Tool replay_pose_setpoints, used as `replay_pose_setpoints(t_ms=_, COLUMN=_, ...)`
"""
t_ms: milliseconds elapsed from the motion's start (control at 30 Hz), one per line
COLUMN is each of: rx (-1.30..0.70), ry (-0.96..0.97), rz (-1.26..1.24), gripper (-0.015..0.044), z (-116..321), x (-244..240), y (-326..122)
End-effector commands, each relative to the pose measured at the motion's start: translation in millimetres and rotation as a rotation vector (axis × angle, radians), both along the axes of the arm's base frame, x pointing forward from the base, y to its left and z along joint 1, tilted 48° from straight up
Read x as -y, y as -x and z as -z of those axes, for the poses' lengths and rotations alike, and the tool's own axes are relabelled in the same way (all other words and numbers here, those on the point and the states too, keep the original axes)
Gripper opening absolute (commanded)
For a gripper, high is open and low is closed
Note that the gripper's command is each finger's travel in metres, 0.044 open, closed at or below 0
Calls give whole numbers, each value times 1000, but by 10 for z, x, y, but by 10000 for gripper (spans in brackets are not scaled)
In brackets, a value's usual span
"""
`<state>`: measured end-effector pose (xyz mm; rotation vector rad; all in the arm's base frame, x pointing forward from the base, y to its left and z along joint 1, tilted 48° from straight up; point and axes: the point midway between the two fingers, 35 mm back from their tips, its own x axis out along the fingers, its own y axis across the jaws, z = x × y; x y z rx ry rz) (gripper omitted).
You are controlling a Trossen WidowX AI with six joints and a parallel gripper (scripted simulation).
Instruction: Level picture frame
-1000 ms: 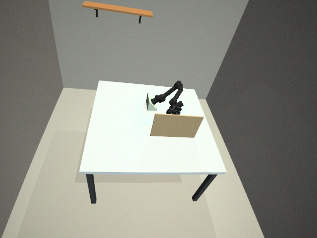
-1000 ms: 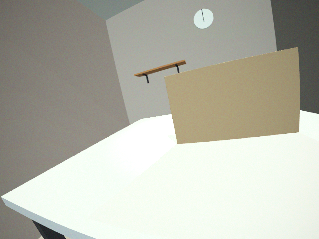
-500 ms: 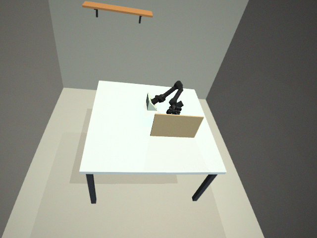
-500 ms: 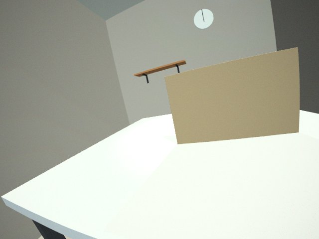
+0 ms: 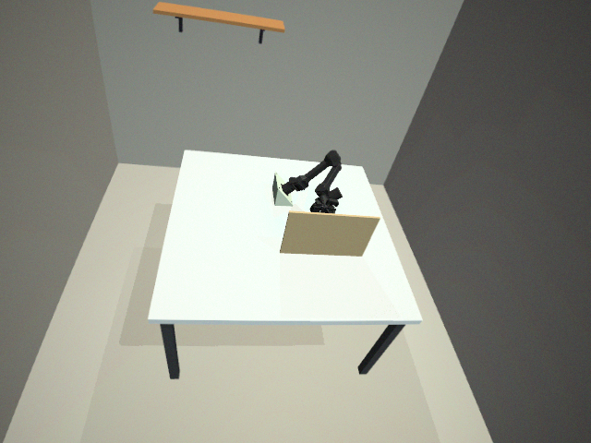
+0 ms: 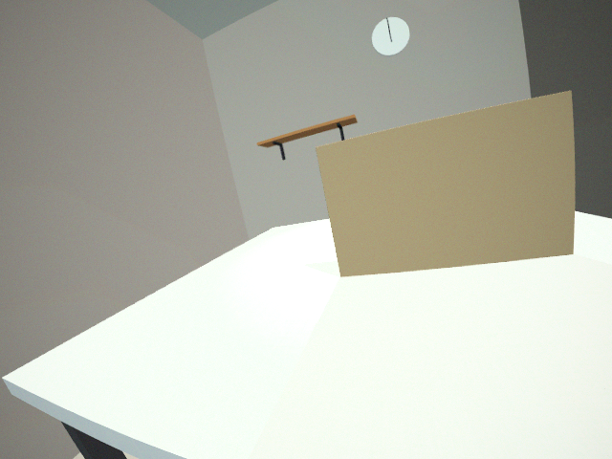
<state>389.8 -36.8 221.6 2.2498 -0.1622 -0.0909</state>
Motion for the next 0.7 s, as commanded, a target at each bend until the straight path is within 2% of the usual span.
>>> replay_pose_setpoints(t_ms=0, rx=2, ry=-3, rz=-3, gripper=153, z=-2, x=-8, y=-3)
replay_pose_setpoints(t_ms=500, rx=2, ry=-3, rz=-3, gripper=53, z=-2, x=-8, y=-3)
replay_pose_setpoints(t_ms=567, rx=2, ry=-3, rz=-3, gripper=1, z=-2, x=-8, y=-3)
replay_pose_setpoints(t_ms=667, rx=2, ry=-3, rz=-3, gripper=0, z=-2, x=-8, y=-3)
